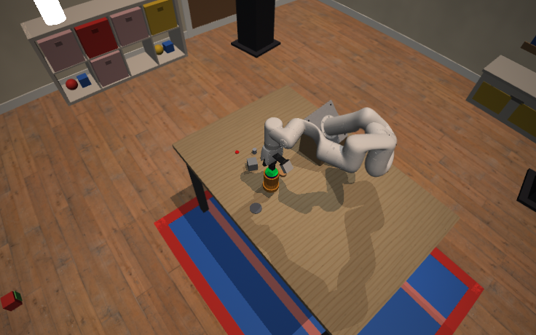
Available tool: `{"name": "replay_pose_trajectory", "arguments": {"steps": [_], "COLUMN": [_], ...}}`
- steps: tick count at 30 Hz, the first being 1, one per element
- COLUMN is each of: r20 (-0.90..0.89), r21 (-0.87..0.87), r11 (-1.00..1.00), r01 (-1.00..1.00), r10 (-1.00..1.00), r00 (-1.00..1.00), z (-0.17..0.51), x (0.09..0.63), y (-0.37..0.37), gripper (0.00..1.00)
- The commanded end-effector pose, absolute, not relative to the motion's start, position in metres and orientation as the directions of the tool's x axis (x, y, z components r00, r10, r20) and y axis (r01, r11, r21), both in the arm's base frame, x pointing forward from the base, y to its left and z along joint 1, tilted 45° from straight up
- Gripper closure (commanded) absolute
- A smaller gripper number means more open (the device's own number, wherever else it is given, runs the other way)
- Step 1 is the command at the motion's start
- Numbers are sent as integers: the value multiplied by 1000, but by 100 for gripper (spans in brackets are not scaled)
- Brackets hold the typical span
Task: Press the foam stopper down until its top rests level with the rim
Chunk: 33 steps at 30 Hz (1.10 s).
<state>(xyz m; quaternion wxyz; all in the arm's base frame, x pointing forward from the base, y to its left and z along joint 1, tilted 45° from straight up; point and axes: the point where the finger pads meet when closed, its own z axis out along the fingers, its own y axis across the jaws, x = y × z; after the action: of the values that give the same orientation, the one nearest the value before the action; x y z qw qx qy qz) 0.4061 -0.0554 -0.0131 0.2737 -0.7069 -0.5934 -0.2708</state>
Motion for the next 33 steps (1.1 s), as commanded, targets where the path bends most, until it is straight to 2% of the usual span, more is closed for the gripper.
{"name": "replay_pose_trajectory", "arguments": {"steps": [1, 33], "r20": [706, 706], "r21": [-63, -63], "r11": [-149, -149], "r01": [987, 987], "r10": [692, 692], "r00": [149, 149], "z": [-19, -33], "x": [407, 409], "y": [-51, -37], "gripper": [100, 100]}}
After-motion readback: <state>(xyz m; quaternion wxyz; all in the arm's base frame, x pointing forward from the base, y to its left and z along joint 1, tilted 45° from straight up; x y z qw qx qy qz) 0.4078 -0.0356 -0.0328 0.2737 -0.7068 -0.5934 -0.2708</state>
